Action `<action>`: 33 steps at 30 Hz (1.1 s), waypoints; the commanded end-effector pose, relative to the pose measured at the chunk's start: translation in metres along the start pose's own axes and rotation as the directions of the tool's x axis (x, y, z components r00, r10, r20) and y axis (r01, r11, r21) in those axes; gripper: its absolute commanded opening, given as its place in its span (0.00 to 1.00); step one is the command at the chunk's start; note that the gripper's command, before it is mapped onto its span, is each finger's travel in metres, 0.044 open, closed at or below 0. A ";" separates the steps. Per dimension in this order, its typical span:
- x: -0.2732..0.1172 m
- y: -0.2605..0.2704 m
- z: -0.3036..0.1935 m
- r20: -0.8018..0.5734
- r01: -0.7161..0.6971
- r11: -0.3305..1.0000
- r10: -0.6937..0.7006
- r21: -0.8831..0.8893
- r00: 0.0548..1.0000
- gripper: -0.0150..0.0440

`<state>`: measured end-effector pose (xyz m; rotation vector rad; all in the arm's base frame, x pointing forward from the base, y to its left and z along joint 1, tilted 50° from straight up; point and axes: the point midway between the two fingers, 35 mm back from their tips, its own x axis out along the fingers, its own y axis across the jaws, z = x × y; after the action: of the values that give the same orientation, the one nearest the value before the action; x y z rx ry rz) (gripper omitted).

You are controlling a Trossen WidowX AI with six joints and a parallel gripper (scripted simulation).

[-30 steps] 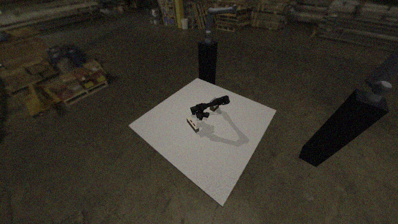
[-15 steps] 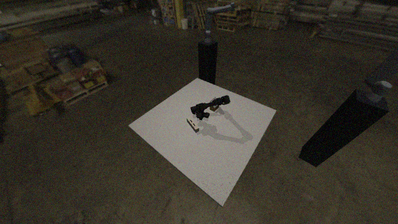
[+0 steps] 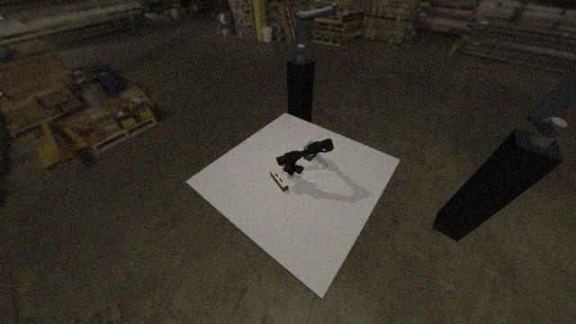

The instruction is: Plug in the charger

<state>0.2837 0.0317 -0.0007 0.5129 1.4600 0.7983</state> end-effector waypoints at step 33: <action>0.025 0.020 0.008 0.001 -0.031 0.935 0.033 0.353 0.999 0.25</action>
<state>0.2865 0.0634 -0.0009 0.7900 1.6065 0.5702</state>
